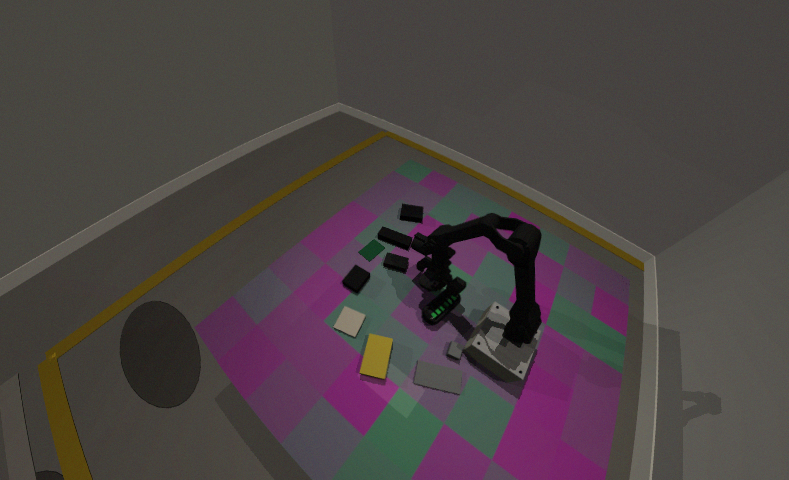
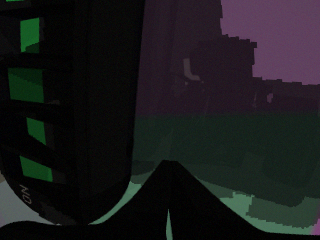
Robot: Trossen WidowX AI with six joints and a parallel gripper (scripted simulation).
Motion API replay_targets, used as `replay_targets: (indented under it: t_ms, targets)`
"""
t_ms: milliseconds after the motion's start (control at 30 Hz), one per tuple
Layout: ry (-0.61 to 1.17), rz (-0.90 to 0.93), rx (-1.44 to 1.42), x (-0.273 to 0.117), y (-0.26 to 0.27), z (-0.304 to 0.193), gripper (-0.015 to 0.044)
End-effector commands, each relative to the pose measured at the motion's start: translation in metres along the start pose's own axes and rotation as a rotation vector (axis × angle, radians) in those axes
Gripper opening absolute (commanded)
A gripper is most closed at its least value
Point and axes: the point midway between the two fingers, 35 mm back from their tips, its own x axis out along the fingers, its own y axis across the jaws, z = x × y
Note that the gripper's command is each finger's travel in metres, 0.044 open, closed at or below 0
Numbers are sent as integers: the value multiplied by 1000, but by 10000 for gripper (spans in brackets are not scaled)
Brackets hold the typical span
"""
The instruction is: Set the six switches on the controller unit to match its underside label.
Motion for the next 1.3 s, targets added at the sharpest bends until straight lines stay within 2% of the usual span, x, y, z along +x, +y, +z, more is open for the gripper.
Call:
replay_targets:
  t_ms: [0, 1267]
  targets:
    - [-4, 2, -4, 3, 0, 1, 0]
    - [-4, 3, -4, 8, 14, 1, 0]
